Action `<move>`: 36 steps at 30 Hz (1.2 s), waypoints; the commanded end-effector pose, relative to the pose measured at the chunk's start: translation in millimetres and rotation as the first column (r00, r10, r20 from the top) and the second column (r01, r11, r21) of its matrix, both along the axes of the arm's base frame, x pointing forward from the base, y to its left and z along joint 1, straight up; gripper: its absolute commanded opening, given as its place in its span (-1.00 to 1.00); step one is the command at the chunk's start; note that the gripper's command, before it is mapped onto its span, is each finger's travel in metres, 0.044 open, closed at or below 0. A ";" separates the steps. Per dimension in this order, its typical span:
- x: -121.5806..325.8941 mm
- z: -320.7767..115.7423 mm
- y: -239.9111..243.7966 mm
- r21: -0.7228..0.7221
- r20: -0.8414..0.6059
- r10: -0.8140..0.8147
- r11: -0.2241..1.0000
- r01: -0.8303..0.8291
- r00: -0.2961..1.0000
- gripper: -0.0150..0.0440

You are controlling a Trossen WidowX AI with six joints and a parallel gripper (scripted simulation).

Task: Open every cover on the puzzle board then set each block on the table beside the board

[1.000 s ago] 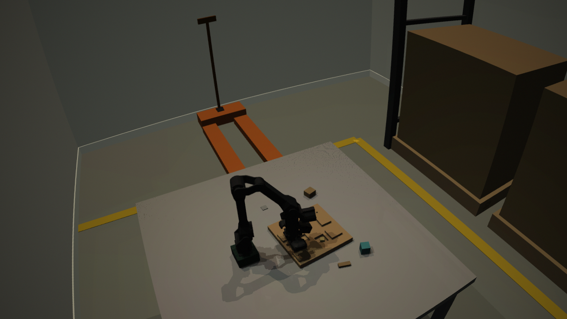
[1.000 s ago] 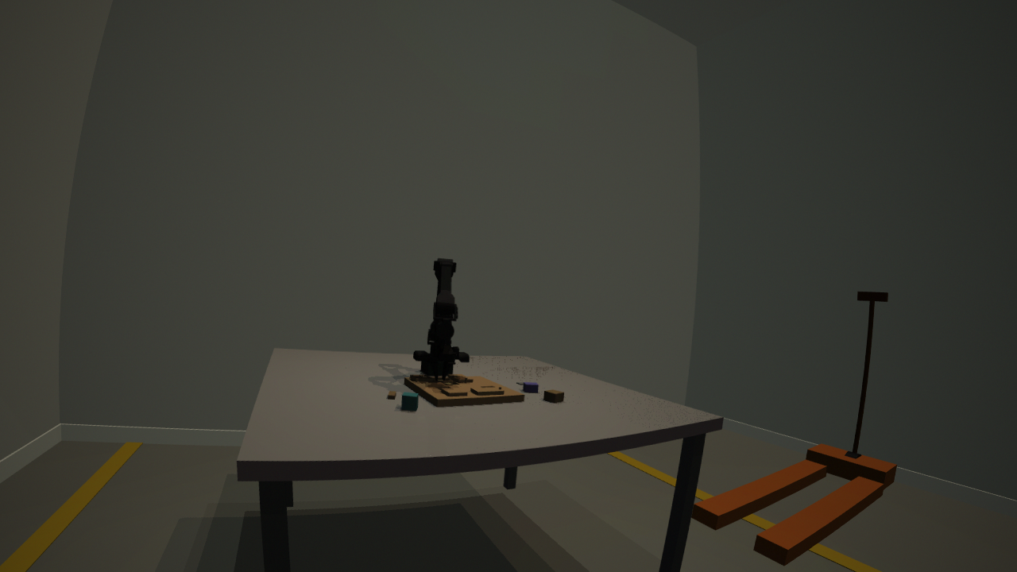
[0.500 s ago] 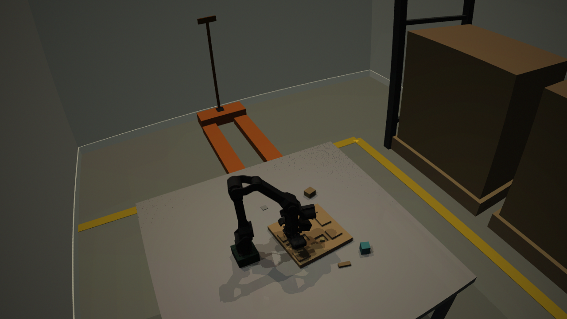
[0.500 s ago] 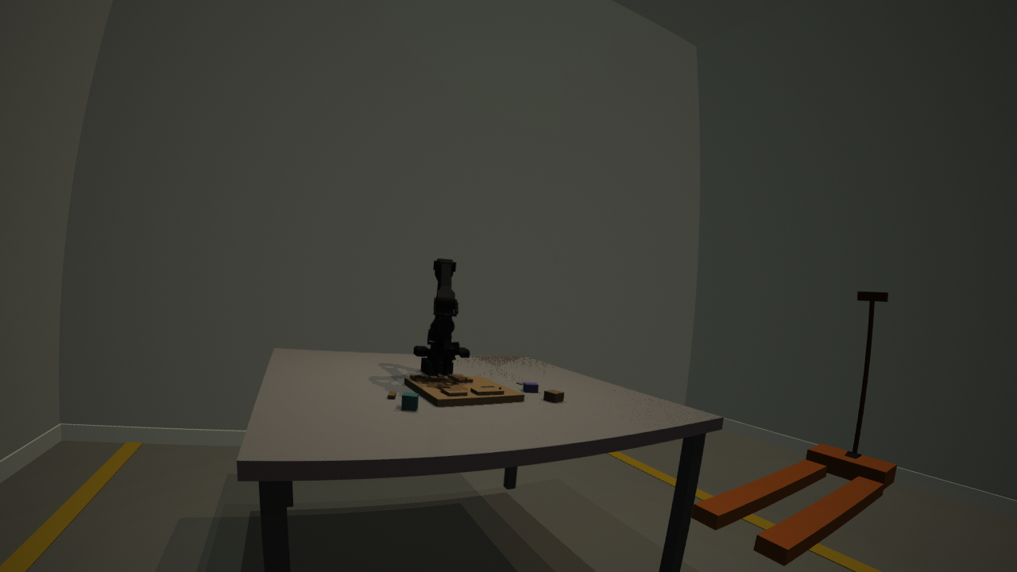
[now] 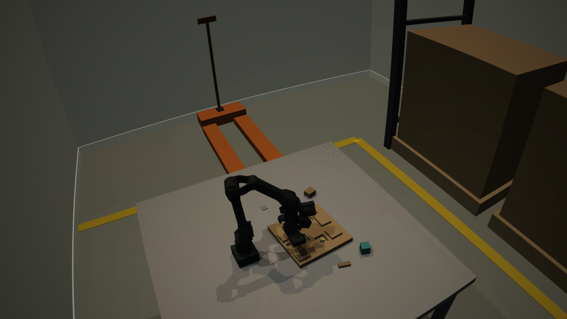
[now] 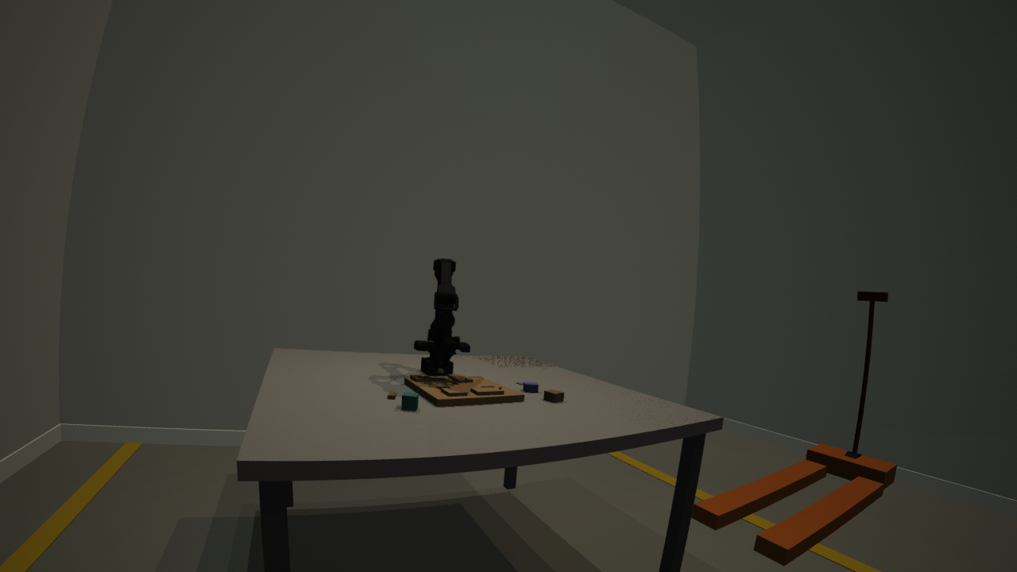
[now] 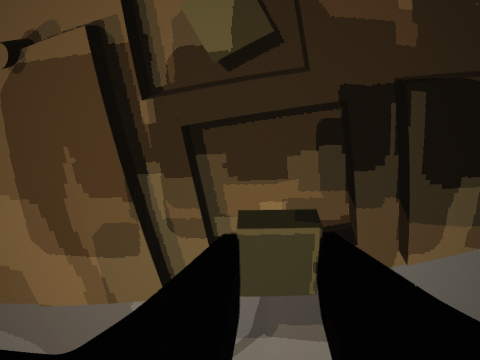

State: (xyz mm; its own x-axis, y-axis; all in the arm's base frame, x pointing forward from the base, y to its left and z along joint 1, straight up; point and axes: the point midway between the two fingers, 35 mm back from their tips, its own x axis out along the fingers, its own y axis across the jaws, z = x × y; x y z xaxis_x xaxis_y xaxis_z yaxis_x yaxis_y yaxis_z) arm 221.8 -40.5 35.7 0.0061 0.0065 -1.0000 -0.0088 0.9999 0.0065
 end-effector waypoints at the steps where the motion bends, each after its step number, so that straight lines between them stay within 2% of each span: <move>1: 2.9 8.8 -1.0 -0.005 0.012 -0.006 1.000 0.006 1.000 -0.22; 27: 1.9 60.1 -0.6 -0.005 0.012 -0.006 1.000 0.006 1.000 -0.22; 36: 14.8 62.0 21.4 -0.004 0.013 -0.006 1.000 0.006 1.000 -0.22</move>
State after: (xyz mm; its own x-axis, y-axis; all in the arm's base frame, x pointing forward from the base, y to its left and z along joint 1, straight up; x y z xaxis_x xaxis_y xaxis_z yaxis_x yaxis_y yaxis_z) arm 229.5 -27.2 93.8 0.0103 0.0066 -0.9999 -0.0056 1.0000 0.0066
